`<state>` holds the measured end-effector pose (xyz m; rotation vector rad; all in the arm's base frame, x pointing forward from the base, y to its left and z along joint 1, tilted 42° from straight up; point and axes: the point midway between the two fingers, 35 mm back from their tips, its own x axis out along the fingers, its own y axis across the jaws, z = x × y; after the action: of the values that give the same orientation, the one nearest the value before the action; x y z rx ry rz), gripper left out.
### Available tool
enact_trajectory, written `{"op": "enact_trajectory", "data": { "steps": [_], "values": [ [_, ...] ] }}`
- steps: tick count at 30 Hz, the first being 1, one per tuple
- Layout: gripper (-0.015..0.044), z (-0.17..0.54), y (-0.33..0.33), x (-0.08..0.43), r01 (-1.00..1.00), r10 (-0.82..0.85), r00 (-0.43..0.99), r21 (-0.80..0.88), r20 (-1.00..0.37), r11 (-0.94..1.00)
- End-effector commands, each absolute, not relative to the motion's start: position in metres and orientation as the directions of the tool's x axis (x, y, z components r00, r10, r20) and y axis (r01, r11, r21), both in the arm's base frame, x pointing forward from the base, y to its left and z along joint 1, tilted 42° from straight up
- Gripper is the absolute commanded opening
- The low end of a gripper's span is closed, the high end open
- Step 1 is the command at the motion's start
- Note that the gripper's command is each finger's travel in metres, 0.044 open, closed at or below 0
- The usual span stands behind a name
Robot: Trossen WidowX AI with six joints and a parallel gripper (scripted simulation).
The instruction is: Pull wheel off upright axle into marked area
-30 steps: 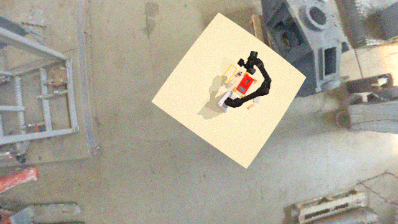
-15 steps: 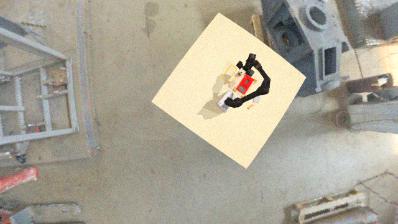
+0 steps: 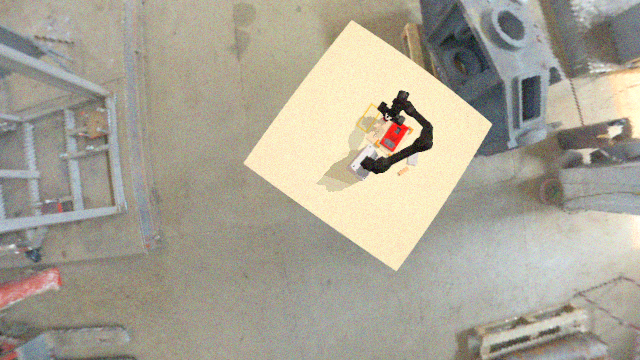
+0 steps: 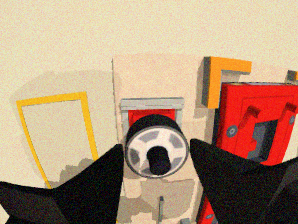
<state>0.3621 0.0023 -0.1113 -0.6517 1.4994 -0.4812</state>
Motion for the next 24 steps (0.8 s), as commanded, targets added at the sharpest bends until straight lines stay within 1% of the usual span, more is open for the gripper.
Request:
{"op": "enact_trajectory", "data": {
  "steps": [1,6,12,24],
  "values": [
    [0.0195,-0.1111,0.0029,0.3620,-0.101,-0.661,0.032,-0.660,-0.750,0.744],
    [0.0161,-0.1111,0.0029,0.3620,-0.101,-0.661,0.032,-0.660,-0.750,0.744],
    [0.0004,-0.1103,0.0036,0.3621,-0.102,-0.661,0.033,-0.660,-0.750,0.744],
    [0.0000,-0.1074,0.0064,0.3621,-0.102,-0.661,0.034,-0.661,-0.750,0.744]
  ]
}}
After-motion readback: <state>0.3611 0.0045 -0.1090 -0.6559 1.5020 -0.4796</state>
